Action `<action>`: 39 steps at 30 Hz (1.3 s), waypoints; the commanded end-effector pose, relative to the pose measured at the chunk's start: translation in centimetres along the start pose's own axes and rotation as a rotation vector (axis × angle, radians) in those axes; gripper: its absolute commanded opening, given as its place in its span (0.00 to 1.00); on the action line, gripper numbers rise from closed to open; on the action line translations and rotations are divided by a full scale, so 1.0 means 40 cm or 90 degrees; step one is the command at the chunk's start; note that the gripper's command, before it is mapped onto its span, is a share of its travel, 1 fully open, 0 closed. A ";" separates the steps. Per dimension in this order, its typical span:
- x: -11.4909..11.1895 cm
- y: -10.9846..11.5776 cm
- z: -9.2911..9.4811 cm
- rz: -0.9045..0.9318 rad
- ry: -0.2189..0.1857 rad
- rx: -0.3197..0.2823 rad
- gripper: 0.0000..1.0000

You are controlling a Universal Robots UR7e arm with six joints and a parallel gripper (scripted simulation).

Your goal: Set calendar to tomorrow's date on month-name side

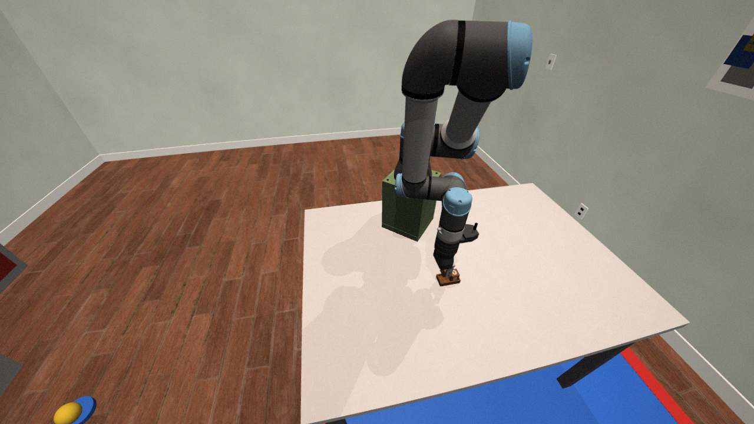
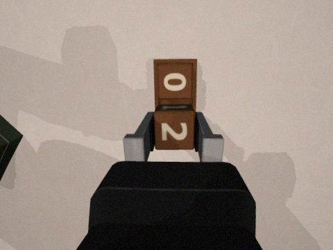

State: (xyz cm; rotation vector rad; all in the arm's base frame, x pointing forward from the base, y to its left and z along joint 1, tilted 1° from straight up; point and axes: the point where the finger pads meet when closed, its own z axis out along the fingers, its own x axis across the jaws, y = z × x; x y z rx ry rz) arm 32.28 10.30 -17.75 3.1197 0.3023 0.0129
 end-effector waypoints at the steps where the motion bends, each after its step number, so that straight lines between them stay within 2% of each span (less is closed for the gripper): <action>1: 0.007 0.001 0.006 -0.001 0.003 -0.001 0.60; 39: 0.006 0.000 0.063 -0.001 0.002 -0.001 0.60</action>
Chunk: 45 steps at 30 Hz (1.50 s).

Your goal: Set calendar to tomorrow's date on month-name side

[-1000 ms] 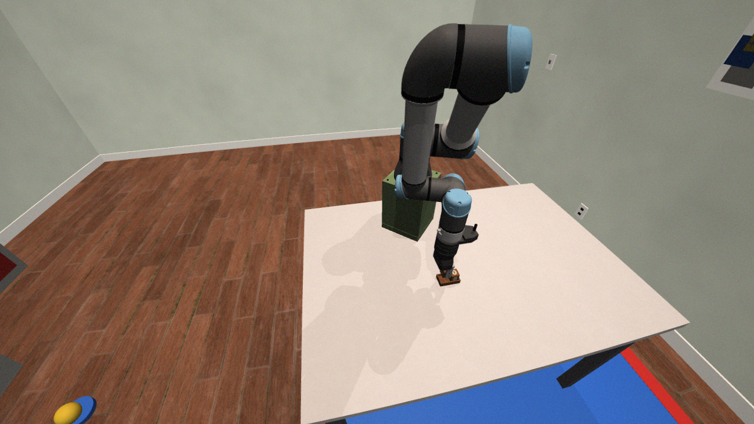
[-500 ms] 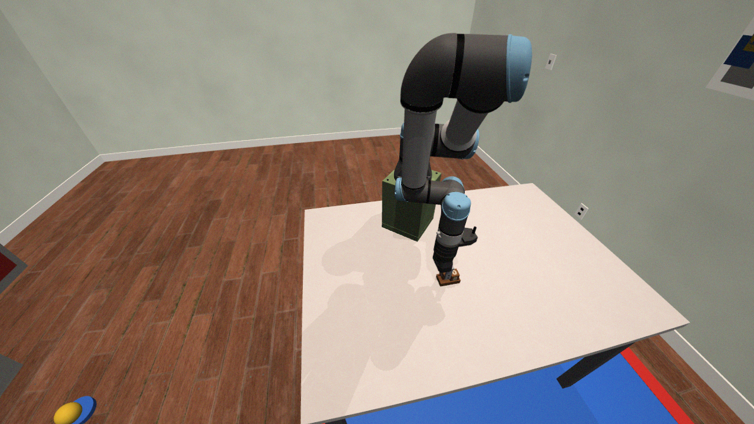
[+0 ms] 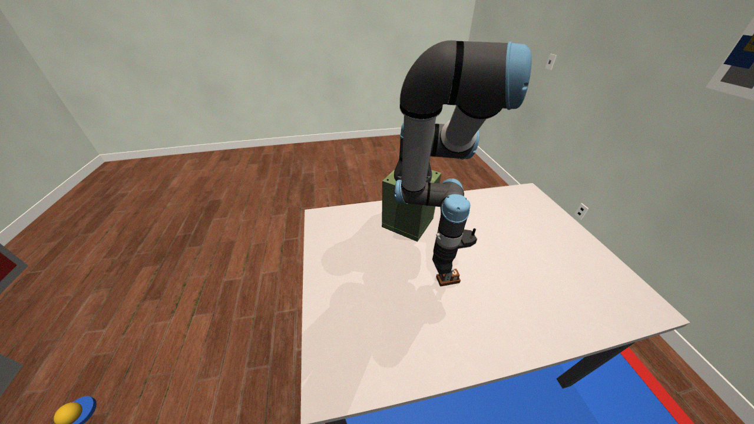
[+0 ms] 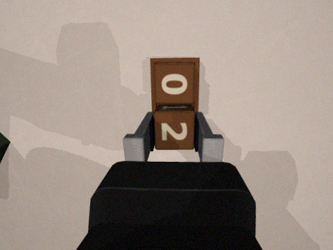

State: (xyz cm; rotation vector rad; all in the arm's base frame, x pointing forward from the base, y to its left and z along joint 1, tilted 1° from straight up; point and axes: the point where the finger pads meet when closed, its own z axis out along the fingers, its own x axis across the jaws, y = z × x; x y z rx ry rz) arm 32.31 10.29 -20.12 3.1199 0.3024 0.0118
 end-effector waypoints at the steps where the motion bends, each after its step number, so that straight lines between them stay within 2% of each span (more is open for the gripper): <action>1: 0.005 0.000 0.003 -0.001 0.003 -0.001 0.60; 45: 0.006 0.001 0.017 -0.001 0.003 -0.001 0.60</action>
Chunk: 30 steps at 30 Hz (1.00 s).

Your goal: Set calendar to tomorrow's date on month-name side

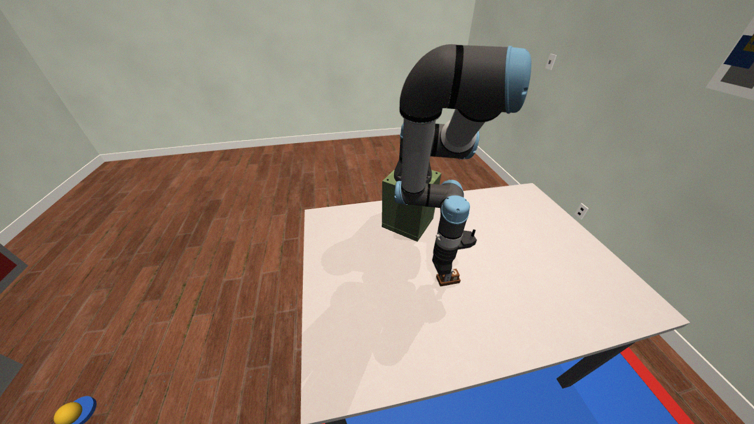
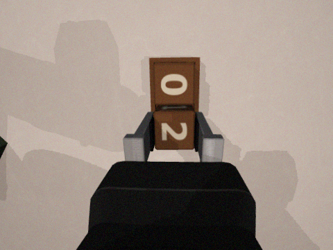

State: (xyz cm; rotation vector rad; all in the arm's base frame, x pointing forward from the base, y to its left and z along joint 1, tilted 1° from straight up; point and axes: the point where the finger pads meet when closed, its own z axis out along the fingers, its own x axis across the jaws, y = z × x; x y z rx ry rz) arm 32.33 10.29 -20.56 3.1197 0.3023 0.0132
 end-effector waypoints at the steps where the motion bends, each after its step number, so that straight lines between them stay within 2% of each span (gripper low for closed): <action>1: 0.006 0.001 0.008 -0.001 0.003 -0.001 0.60; 30: 0.005 0.000 0.017 -0.001 0.002 -0.001 0.60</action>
